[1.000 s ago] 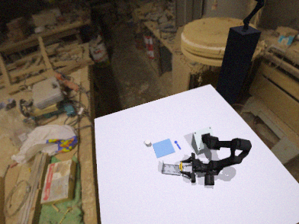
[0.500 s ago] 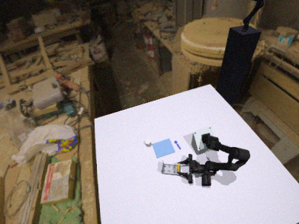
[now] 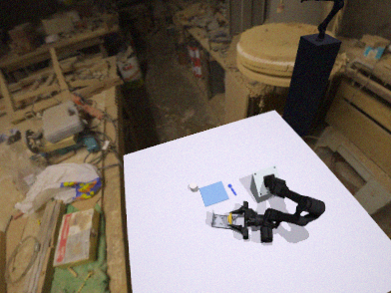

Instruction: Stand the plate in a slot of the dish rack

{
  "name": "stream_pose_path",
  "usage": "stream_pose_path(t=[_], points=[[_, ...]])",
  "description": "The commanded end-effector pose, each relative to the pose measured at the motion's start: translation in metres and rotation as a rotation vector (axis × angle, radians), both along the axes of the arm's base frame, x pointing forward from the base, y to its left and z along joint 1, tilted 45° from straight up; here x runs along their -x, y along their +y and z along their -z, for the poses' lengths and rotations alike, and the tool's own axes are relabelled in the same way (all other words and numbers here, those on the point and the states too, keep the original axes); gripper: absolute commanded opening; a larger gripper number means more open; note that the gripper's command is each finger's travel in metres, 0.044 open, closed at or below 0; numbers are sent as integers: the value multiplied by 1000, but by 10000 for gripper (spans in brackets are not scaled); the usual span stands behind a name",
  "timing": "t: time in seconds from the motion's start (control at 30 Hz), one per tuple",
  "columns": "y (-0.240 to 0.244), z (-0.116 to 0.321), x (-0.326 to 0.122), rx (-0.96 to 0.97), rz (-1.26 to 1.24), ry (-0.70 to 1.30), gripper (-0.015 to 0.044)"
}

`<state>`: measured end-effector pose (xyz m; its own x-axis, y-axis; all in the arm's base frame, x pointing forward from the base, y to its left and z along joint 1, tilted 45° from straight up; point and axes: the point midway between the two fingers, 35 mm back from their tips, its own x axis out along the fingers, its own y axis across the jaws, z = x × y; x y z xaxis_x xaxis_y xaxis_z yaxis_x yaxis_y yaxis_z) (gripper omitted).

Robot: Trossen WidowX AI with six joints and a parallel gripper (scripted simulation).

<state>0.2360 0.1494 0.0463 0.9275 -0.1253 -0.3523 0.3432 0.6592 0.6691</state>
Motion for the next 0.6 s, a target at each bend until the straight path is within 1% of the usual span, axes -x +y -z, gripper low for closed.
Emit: stream_pose_path(t=[0.0, 0.13, 0.57], points=[[1, 6, 0, 8, 0, 4, 0], [13, 19, 1, 1, -1, 1, 0], [11, 16, 2, 6, -10, 10, 0]])
